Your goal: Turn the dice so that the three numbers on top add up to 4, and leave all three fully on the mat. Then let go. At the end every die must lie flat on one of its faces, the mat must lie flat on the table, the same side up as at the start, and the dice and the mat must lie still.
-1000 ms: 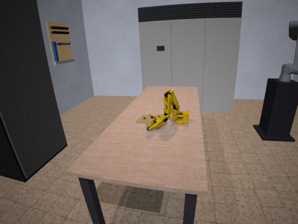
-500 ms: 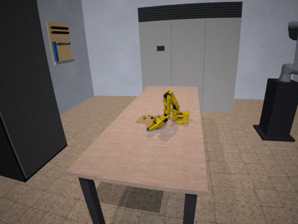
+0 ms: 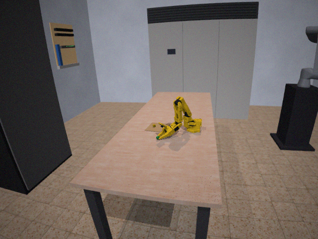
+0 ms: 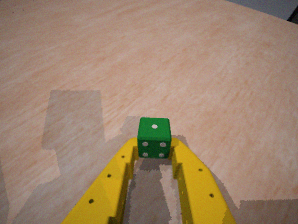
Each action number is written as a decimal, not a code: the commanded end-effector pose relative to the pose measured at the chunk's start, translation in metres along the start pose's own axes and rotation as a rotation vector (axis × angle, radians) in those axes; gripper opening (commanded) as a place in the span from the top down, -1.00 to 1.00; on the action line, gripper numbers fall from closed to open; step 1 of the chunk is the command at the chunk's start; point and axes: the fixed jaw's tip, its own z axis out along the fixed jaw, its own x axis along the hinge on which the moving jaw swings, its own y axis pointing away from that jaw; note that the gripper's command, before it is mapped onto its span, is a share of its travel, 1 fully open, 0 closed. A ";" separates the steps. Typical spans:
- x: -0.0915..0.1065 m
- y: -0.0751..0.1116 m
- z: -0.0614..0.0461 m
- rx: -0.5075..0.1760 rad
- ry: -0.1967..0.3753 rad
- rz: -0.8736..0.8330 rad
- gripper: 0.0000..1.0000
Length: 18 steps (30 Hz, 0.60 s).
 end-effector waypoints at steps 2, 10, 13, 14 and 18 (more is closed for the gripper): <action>-0.007 0.002 0.002 -0.006 -0.038 0.010 0.91; -0.007 0.002 0.002 -0.006 -0.038 0.010 0.84; -0.007 0.002 0.002 -0.006 -0.038 0.010 0.84; -0.007 0.002 0.002 -0.006 -0.038 0.010 0.84; -0.007 0.002 0.002 -0.006 -0.038 0.010 0.81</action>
